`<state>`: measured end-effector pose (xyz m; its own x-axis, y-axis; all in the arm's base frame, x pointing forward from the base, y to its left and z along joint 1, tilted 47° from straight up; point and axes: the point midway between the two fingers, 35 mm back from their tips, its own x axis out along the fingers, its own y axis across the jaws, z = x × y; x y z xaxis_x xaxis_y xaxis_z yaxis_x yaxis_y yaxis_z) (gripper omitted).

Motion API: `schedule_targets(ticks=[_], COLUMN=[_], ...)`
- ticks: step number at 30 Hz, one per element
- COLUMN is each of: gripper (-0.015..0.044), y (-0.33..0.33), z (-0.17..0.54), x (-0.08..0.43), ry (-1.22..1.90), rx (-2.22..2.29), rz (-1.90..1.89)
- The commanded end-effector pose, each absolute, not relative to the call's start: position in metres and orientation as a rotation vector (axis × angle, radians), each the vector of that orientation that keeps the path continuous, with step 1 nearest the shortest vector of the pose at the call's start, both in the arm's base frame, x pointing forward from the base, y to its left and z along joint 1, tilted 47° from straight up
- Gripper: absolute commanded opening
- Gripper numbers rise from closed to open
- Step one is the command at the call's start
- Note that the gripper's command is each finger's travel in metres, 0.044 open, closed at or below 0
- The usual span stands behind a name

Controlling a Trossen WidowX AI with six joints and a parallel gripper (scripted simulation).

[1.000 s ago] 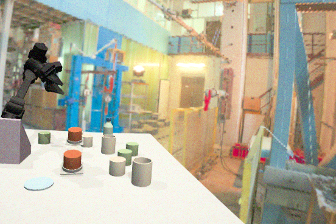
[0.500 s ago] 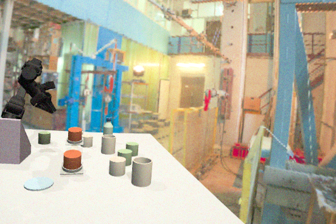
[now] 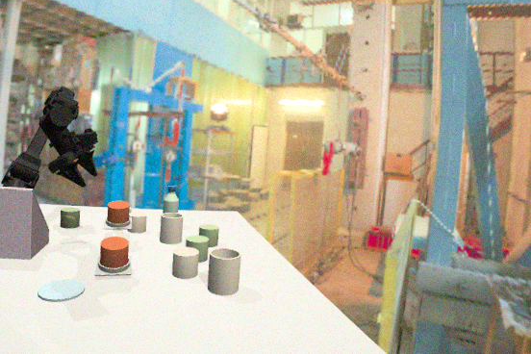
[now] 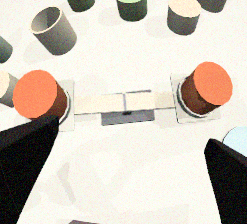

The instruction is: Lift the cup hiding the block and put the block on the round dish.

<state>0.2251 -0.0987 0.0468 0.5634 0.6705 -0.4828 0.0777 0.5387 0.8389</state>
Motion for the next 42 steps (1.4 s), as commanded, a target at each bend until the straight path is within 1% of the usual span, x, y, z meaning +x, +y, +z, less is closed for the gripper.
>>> schedule_targets(ticks=[1, 19, 33, 42], gripper=[0.044, 0.044, 0.044, 0.044], y=[-0.103, -0.109, -0.098, -0.086], z=[0.038, -0.011, -0.062, -0.092], x=[0.235, 0.286, 0.323, 0.339], ry=[1.015, 1.432, 1.701, 1.801], rx=[1.045, 1.409, 1.593, 1.651], rz=[0.386, 0.09, -0.298, -0.556])
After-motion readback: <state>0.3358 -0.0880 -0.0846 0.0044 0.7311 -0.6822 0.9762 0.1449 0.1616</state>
